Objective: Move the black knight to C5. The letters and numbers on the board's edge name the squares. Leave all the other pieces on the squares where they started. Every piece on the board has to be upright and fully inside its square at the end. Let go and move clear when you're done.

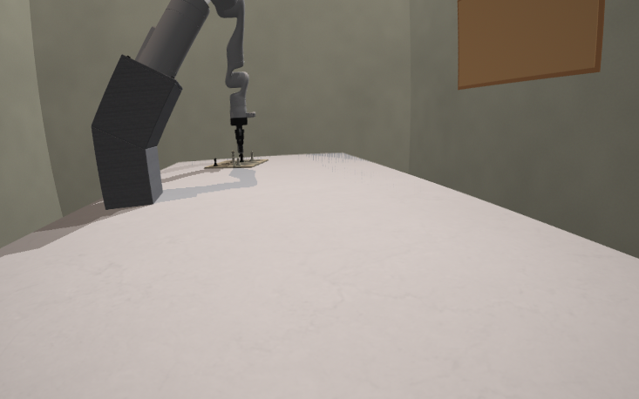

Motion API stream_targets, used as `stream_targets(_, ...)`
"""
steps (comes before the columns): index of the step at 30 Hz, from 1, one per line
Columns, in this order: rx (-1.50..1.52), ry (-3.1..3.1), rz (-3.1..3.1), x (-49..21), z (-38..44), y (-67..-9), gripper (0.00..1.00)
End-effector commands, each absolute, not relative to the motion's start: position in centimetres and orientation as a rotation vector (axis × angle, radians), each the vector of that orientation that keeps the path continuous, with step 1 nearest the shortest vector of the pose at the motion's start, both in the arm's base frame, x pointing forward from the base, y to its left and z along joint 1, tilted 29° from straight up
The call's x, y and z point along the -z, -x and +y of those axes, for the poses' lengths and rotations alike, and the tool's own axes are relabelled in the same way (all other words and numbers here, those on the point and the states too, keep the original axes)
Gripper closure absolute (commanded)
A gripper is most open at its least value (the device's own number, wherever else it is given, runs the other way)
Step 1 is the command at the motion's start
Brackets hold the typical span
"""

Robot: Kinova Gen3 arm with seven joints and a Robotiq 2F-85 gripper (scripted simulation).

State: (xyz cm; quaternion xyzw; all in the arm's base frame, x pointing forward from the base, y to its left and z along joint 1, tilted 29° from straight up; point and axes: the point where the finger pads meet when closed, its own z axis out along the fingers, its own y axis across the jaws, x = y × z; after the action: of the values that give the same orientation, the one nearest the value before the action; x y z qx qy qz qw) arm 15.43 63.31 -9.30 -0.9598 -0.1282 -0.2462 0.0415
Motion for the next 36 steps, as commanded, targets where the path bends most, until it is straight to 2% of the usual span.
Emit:
stream_targets(1,0.751,2.940,-0.394,10.3,63.3,-15.9,0.63)
stream_targets(36,0.750,2.939,-0.391,11.4,63.6,-16.6,0.63)
